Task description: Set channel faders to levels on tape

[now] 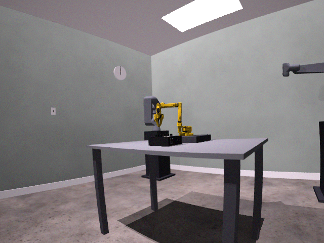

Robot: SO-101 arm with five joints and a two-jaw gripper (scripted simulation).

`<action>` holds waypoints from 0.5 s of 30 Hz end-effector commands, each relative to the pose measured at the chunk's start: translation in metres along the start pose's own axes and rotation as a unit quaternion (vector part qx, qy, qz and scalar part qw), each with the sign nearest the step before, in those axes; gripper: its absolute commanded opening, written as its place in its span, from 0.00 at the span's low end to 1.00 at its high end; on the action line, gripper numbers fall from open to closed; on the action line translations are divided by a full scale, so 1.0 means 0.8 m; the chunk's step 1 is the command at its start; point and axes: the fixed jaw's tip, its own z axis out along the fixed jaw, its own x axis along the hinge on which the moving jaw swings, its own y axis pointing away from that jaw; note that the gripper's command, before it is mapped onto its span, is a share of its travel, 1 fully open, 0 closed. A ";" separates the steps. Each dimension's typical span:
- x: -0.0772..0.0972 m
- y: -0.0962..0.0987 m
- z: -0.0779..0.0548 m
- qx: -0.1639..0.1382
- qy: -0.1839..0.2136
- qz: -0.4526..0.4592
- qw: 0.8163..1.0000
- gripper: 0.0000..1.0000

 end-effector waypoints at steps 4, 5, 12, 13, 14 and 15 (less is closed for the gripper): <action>-0.004 -0.003 0.000 -0.003 -0.001 0.035 0.999 0.00; -0.004 -0.003 0.000 -0.003 -0.001 0.035 0.999 0.00; -0.005 -0.004 0.000 -0.003 -0.001 0.046 0.999 0.00; -0.005 -0.004 0.000 -0.003 -0.001 0.047 0.999 0.00; -0.005 -0.004 0.000 -0.003 -0.001 0.048 0.999 0.00; -0.005 -0.004 0.000 -0.003 -0.001 0.048 0.999 0.00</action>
